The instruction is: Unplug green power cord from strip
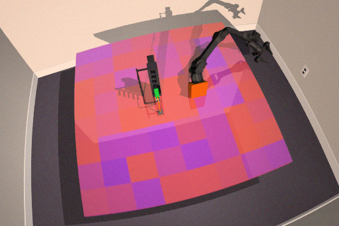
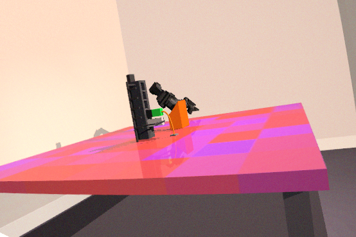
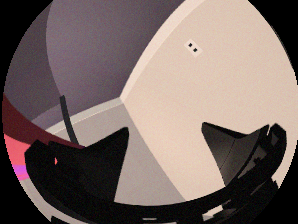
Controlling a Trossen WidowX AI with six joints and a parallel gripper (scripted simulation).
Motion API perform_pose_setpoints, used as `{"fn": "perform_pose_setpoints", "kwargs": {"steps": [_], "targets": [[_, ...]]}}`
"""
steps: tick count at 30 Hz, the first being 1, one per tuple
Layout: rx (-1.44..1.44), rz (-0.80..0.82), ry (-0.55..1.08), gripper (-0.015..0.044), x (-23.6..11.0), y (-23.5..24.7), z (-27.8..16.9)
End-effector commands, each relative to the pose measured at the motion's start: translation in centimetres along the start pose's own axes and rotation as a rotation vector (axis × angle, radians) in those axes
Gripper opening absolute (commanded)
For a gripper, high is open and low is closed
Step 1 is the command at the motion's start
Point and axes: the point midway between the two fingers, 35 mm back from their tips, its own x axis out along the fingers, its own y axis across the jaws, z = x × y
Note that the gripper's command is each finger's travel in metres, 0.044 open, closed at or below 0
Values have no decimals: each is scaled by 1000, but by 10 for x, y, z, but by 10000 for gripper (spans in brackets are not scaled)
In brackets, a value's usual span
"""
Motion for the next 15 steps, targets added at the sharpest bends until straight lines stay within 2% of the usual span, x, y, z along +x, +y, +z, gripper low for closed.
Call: {"fn": "perform_pose_setpoints", "kwargs": {"steps": [1,4,9,15], "targets": [[0,-1,-1,374,-1,0,1],[3,-10,-14,295,-11,-4,9],[16,-45,-65,164,-52,-13,39],[33,-83,-132,160,-105,-21,72]]}}
